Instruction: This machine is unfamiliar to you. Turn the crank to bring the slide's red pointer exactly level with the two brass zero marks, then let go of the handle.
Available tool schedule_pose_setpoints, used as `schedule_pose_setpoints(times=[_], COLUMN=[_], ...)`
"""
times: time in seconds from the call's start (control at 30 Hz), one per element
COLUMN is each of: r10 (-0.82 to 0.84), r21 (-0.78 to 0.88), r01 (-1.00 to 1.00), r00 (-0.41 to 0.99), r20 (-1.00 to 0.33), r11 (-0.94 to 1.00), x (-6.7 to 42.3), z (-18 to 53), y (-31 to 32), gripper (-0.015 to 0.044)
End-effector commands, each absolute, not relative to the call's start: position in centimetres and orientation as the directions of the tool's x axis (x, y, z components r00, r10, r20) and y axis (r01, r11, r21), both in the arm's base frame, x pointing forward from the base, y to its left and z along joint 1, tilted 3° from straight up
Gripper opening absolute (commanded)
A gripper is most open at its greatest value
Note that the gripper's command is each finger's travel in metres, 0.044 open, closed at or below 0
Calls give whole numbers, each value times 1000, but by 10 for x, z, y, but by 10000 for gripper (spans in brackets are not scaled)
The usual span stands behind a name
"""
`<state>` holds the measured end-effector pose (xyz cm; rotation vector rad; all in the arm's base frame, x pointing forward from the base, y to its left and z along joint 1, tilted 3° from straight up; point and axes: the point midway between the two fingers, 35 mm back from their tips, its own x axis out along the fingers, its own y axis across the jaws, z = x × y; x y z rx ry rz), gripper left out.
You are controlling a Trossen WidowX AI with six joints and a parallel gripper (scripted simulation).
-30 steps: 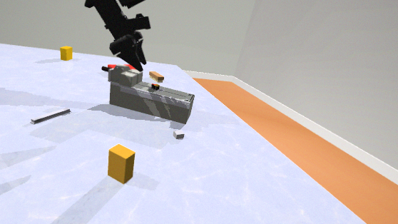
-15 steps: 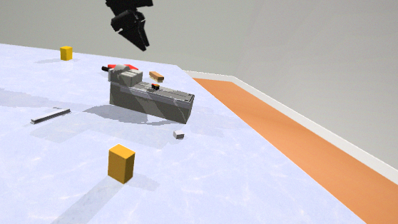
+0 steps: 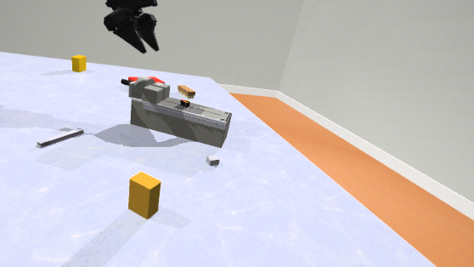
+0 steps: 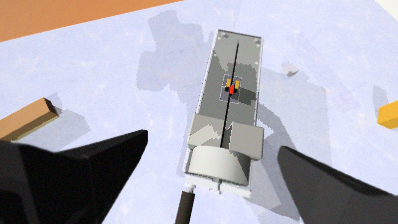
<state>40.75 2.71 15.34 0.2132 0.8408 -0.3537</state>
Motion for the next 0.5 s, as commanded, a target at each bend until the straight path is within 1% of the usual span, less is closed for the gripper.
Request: schedule_pose_setpoints(times=[0.0,0.17,0.33,0.47], r10=[-258,-294,-296,-296], r21=[48,62,62,63], r01=[432,473,475,475], r00=[621,639,640,640], r20=[-740,-710,-709,-709], r11=[901,879,878,878], x=[392,372,372,374], z=[154,155,154,135], y=[42,60,60,62], gripper=[440,440,440,440])
